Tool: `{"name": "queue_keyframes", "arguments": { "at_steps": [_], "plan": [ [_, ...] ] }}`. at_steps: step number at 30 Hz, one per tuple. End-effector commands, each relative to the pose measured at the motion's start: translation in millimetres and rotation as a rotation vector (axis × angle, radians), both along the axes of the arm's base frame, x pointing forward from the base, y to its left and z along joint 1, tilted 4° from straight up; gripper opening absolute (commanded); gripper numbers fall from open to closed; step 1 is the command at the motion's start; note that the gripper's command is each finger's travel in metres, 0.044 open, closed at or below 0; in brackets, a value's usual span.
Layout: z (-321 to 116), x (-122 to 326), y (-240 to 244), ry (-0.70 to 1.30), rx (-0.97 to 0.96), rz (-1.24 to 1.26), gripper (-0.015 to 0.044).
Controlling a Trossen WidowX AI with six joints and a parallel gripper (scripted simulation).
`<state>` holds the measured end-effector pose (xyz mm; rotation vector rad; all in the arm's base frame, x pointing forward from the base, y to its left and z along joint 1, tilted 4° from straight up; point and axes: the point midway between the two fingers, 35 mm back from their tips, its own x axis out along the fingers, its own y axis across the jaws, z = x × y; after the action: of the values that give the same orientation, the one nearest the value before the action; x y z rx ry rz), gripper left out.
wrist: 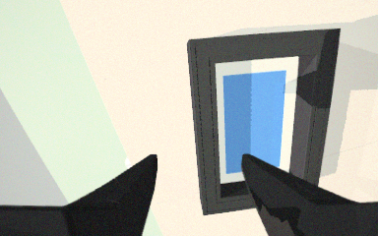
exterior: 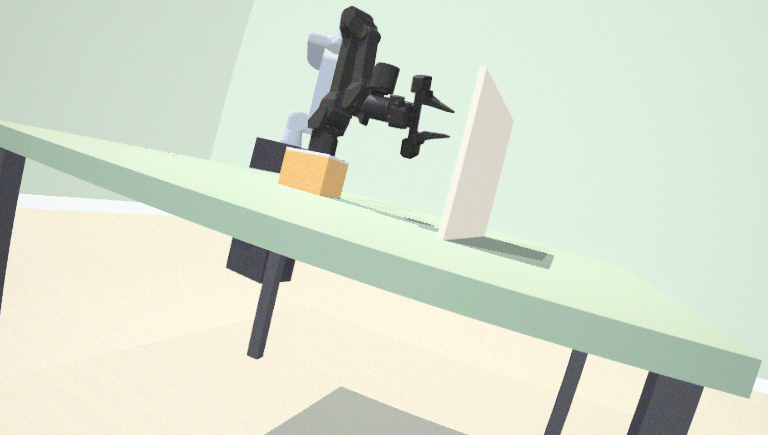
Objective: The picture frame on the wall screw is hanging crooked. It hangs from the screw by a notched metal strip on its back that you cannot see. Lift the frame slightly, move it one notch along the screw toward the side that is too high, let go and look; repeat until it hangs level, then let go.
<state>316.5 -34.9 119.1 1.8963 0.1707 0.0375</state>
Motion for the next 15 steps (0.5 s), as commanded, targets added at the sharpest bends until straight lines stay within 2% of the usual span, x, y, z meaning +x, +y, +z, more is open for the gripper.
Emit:
{"name": "queue_keyframes", "arguments": {
  "at_steps": [1,15],
  "plan": [
    [13,-15,-9,0.0,-0.005,0.002,0.026],
    [39,-79,-20,0.003,0.005,0.004,0.026]
  ]
}}
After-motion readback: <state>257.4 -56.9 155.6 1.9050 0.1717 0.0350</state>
